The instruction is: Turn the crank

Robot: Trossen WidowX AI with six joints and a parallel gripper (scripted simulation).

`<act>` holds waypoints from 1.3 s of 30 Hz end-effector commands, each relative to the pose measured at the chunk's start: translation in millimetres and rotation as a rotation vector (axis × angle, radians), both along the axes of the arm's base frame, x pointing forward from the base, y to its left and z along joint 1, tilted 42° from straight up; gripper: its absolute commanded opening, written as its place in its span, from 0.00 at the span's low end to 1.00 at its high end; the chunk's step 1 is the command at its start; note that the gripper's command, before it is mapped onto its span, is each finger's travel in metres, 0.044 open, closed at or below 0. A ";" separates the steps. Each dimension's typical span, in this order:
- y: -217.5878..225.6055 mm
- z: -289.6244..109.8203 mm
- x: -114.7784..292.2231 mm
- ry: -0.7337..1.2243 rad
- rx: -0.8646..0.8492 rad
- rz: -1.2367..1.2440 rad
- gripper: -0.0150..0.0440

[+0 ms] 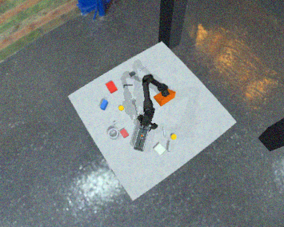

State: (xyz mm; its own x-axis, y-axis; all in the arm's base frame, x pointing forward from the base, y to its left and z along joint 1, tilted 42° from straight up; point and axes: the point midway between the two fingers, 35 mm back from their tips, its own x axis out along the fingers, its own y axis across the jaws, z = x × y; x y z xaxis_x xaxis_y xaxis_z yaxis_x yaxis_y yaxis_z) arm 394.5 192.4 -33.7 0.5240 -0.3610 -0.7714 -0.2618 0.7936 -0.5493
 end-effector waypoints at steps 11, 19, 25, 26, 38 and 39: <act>22.6 27.6 2.2 -0.015 0.008 -0.002 1.00; 22.6 27.6 2.2 -0.015 0.008 -0.002 1.00; 22.6 27.6 2.2 -0.015 0.008 -0.002 1.00; 22.6 27.6 2.2 -0.015 0.008 -0.002 1.00; 22.6 27.6 2.2 -0.015 0.008 -0.002 1.00; 22.6 27.6 2.2 -0.015 0.008 -0.002 1.00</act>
State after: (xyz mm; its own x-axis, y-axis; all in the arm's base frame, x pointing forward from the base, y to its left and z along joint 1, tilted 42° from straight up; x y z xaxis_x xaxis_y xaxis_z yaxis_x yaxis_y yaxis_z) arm 396.5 216.3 -6.4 0.5355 -0.3506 -0.7683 -0.2601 0.7971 -0.5450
